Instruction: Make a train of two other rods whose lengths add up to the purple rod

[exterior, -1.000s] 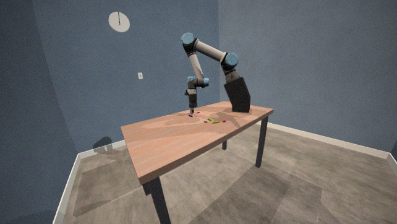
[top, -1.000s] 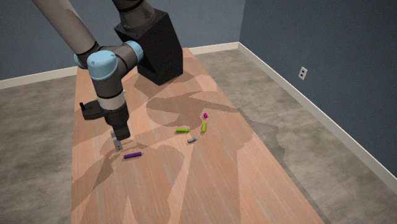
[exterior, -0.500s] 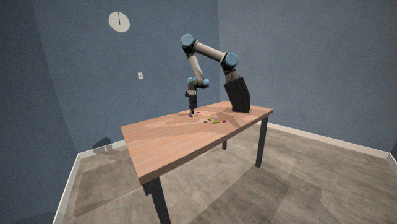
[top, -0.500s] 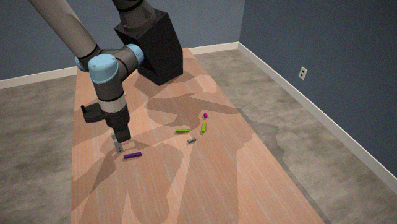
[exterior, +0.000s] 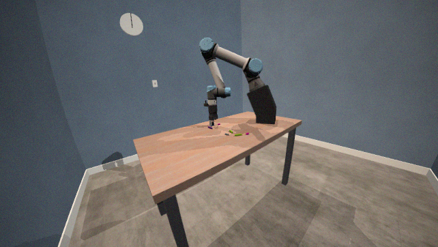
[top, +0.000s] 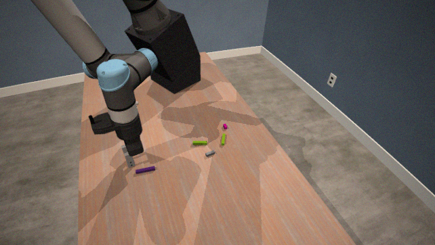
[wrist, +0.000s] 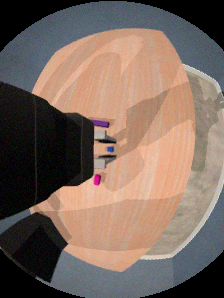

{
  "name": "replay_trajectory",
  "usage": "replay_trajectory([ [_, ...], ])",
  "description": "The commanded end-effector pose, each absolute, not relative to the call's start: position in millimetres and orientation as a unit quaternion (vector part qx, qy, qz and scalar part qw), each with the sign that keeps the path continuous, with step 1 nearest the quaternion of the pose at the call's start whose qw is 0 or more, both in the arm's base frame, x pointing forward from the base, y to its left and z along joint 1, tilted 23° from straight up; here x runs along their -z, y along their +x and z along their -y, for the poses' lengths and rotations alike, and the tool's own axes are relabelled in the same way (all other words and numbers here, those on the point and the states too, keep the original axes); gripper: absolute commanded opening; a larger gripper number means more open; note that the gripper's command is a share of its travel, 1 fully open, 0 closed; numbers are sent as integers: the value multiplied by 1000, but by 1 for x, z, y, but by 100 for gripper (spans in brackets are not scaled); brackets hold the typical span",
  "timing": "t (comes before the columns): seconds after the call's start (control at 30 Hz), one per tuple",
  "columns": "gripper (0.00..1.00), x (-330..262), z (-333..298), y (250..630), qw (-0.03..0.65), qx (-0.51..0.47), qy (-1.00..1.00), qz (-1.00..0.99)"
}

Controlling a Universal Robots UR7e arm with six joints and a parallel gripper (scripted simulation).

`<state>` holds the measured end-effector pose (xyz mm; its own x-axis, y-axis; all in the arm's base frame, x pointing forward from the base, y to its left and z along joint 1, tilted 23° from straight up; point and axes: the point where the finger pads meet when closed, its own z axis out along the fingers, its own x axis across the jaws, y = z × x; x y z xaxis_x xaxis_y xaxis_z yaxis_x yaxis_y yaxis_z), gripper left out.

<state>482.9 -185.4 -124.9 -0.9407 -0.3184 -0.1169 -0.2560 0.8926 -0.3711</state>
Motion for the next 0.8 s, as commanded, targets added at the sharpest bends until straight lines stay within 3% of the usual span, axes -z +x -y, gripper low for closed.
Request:
replay_trajectory([
  [0.0,54,124,187,485,90,179,-148,-969],
  [0.57,54,124,187,485,90,179,-148,-969],
  [0.6,24,124,187,485,90,179,-148,-969],
  [0.77,24,124,187,485,90,179,-148,-969],
])
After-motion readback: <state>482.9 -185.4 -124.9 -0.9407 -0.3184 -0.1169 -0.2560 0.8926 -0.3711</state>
